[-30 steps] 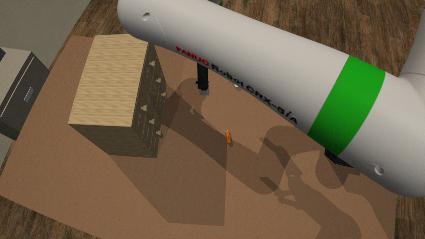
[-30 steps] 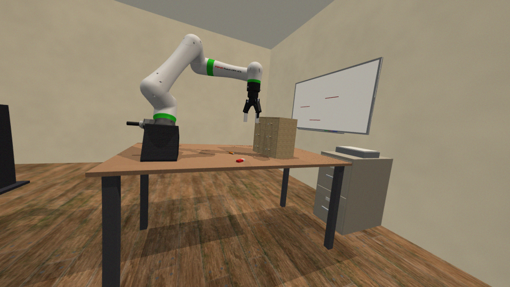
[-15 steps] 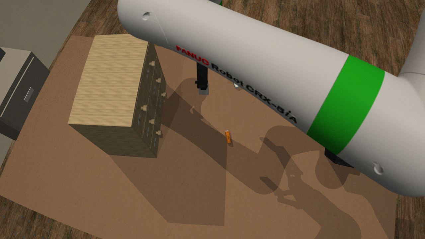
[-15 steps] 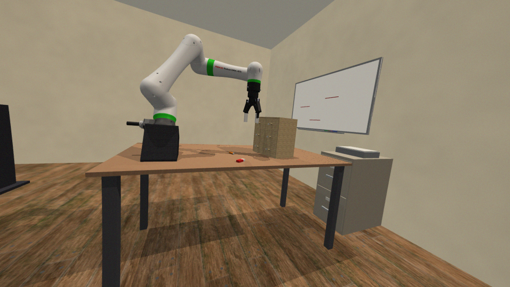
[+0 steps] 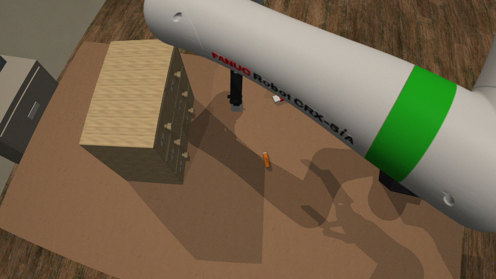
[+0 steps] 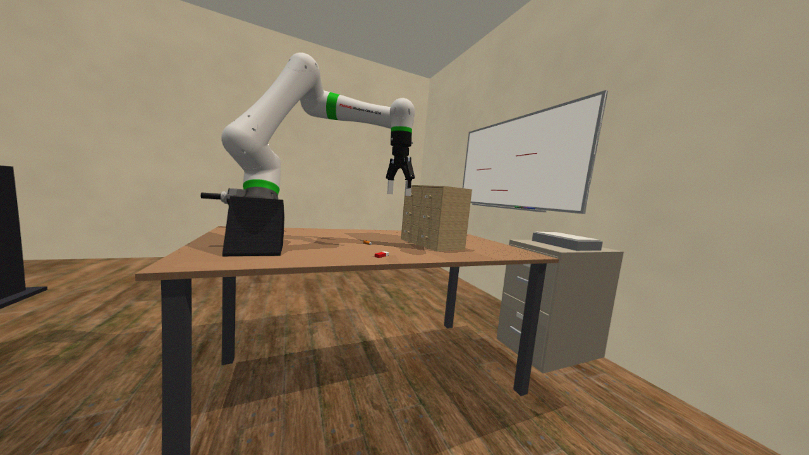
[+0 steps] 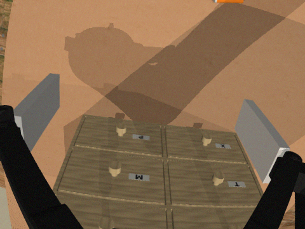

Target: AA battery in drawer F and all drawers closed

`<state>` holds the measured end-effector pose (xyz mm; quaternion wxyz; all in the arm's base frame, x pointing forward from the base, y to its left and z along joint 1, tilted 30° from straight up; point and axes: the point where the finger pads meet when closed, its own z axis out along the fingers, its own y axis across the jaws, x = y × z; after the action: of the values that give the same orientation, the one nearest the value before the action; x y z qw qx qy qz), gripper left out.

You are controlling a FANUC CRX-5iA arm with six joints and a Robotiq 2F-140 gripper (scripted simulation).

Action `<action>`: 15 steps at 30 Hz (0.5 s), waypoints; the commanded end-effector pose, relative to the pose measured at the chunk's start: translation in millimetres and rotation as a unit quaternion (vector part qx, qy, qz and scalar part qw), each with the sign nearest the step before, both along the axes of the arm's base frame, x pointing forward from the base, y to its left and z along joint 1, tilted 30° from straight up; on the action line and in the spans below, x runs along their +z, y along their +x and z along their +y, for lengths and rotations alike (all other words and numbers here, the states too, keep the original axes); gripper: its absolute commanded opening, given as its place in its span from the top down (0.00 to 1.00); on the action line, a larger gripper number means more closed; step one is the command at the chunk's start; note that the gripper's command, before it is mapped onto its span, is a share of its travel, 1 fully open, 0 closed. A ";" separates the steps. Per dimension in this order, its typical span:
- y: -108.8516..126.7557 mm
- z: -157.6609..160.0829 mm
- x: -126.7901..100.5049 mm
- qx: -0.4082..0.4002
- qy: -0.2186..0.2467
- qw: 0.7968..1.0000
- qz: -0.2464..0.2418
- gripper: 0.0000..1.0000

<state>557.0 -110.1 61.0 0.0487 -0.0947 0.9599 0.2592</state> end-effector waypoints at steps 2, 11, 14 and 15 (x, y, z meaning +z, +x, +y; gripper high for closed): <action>2.3 1.4 -1.6 -0.007 0.003 1.000 -0.012 0.00; 19.6 13.2 -14.7 -0.058 0.025 0.993 -0.101 0.00; 28.5 19.2 -21.4 -0.084 0.036 0.985 -0.147 0.00; 31.5 21.3 -23.7 -0.093 0.039 0.982 -0.162 0.00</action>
<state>578.4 -96.7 45.1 0.1702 -0.0577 0.9463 0.2688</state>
